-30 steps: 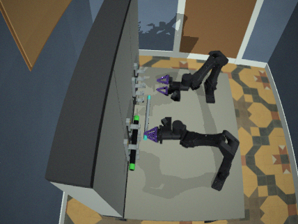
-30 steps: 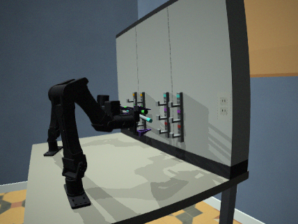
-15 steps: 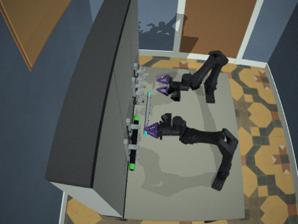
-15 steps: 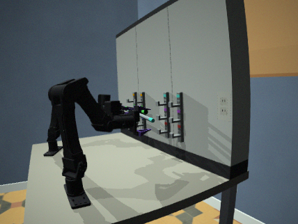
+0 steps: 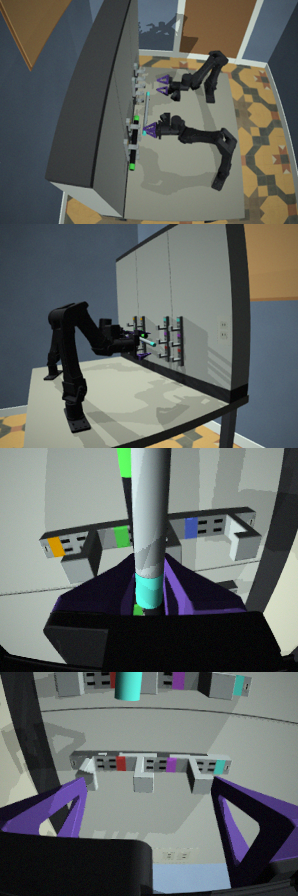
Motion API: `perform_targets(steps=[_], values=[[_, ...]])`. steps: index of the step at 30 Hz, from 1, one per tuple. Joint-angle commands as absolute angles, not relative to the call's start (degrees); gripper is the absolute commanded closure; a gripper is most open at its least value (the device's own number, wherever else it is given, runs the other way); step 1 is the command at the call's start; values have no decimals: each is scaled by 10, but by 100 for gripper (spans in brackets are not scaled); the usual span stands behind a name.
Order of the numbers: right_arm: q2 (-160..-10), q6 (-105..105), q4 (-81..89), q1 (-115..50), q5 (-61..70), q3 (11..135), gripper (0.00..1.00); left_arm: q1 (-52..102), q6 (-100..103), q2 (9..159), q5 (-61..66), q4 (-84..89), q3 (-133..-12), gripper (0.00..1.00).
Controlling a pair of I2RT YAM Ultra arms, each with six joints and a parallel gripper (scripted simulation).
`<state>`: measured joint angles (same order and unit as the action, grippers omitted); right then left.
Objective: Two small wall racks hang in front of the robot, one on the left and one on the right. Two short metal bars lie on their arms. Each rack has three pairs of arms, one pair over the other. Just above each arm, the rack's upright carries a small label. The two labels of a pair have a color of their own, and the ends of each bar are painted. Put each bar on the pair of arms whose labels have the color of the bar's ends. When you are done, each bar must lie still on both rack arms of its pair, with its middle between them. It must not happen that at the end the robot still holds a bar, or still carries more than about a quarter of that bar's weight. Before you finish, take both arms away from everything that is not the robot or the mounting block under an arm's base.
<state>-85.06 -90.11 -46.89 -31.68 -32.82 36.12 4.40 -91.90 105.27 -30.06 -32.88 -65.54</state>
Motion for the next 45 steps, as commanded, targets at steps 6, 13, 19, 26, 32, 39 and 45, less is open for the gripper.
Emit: perform_targets(steps=[6,13,19,26,32,39,45], values=[[-858,-900,-492,-334,-341,365,0,43,-900,1046,-302,-358,-688,100],[-866,-899,-498,-344,-351,367,0,41,-900,1046,-301,-356,-689,100],[-867,-899,-495,-349,-357,372,0,41,-900,1046,-301,-356,-690,100],[-869,-900,-488,-359,-367,380,0,41,-900,1046,-301,-355,-690,100],[-869,-900,-485,-365,-372,384,0,41,-900,1046,-301,-355,-690,100],[-872,-900,-478,-374,-382,393,0,41,-900,1046,-301,-355,-690,100],[-874,-900,-473,-382,-390,401,0,41,-900,1046,-301,-354,-691,100]])
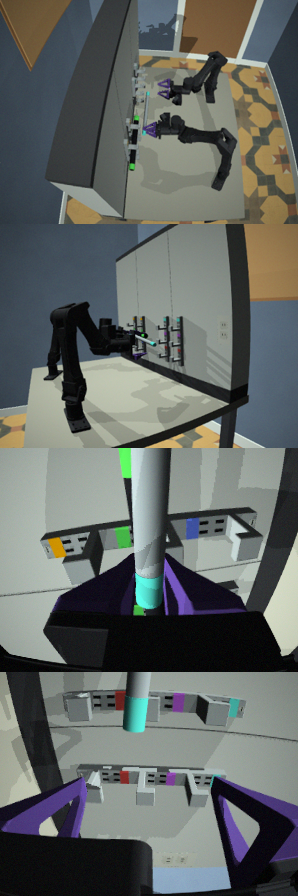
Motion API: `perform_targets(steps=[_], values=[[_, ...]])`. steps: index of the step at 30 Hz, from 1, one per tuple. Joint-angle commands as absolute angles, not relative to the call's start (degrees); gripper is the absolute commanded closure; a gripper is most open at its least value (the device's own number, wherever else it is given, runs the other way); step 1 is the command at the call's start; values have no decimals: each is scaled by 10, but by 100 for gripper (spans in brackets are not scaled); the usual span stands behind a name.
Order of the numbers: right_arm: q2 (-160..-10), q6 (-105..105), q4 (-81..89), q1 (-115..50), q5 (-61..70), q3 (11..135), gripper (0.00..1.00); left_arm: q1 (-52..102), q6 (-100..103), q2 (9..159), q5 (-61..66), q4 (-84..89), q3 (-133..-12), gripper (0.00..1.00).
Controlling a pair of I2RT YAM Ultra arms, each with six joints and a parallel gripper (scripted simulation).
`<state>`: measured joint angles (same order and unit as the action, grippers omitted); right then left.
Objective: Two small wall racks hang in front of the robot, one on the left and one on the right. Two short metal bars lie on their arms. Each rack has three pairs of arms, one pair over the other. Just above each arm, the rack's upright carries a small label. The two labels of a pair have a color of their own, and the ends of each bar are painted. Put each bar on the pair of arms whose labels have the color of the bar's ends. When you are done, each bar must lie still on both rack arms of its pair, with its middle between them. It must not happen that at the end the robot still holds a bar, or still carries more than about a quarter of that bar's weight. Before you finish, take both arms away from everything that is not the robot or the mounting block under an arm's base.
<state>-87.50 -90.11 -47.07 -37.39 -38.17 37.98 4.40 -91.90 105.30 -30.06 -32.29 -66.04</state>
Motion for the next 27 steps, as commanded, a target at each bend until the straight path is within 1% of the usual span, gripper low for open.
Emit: perform_targets(steps=[1,27], values=[[-874,-900,-472,-383,-391,402,0,41,-900,1045,-301,-354,-691,100],[-903,-899,-489,-411,-419,413,0,41,-900,1045,-301,-353,-691,100]])
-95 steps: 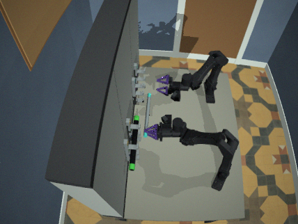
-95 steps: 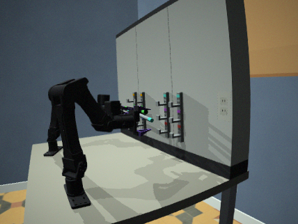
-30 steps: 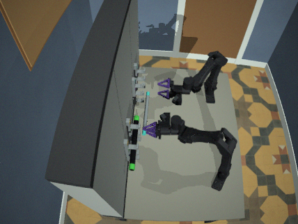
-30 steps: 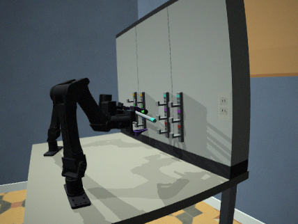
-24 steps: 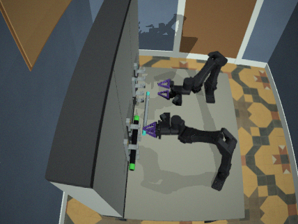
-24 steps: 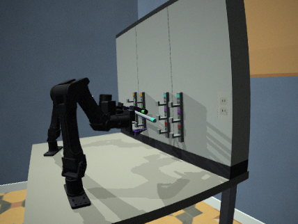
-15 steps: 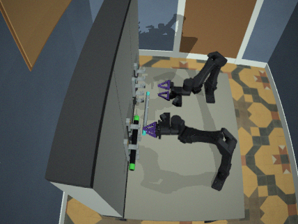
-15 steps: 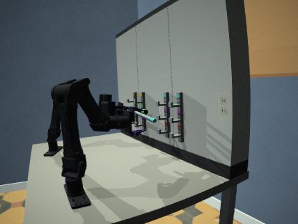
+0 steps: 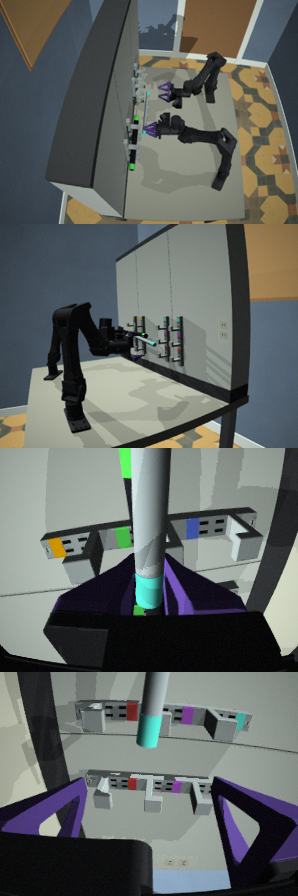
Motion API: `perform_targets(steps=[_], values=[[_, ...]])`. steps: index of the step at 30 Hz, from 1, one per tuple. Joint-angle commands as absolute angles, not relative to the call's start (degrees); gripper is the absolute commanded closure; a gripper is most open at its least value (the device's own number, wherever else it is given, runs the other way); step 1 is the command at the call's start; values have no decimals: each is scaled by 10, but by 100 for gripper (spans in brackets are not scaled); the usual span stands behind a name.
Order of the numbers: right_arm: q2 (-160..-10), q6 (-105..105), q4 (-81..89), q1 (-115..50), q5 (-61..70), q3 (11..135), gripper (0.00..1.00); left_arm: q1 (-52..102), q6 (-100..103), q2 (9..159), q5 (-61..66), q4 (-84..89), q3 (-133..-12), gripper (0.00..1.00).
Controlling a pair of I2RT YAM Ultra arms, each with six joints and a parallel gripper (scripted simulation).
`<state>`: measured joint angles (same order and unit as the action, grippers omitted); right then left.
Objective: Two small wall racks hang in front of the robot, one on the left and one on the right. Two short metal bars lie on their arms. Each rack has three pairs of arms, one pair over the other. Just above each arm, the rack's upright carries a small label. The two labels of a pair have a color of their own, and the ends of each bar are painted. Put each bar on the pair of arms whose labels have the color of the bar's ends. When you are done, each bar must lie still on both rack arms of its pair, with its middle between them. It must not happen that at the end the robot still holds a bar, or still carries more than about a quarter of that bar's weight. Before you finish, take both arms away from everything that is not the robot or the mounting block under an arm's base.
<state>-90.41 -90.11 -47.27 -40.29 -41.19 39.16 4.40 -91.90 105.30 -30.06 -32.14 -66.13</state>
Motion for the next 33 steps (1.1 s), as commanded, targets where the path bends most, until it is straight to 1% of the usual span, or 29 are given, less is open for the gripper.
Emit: perform_targets(steps=[1,33], values=[[-904,-899,-489,-413,-420,414,0,41,-900,1045,-301,-353,-692,100],[-938,-899,-503,-442,-450,434,0,40,-900,1044,-300,-351,-692,100]])
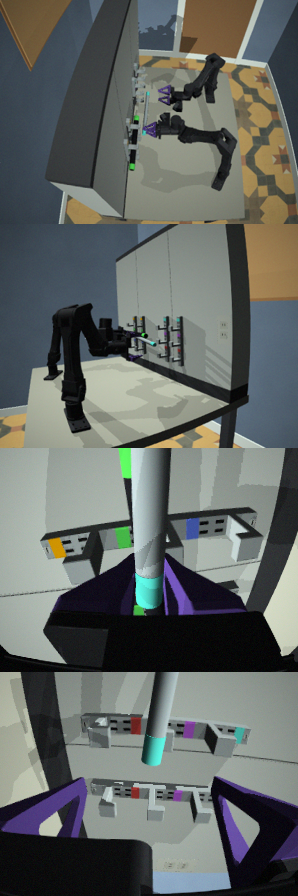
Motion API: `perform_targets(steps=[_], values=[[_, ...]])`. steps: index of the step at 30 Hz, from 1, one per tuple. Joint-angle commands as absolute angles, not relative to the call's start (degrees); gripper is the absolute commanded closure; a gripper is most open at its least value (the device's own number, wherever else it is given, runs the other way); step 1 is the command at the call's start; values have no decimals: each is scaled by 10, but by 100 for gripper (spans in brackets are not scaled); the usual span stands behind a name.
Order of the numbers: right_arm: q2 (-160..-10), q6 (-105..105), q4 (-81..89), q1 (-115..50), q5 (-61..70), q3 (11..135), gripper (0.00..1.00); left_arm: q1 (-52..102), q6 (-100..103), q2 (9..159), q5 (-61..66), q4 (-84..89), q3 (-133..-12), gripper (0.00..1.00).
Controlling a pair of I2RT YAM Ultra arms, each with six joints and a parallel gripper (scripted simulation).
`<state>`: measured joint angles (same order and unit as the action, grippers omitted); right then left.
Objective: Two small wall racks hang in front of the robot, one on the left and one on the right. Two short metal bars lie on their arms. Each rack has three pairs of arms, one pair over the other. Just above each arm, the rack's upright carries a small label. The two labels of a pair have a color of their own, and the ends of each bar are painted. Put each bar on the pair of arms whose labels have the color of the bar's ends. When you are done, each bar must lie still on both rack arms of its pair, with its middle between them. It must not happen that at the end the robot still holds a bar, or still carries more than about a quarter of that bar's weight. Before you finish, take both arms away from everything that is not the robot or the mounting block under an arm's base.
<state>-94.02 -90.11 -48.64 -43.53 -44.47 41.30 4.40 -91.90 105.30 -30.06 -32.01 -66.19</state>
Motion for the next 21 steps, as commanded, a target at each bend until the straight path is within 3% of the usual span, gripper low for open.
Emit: perform_targets(steps=[1,21], values=[[-939,-899,-503,-442,-450,435,0,40,-900,1044,-300,-351,-691,100],[-947,-899,-503,-446,-454,444,0,37,-900,1041,-296,-351,-689,100]])
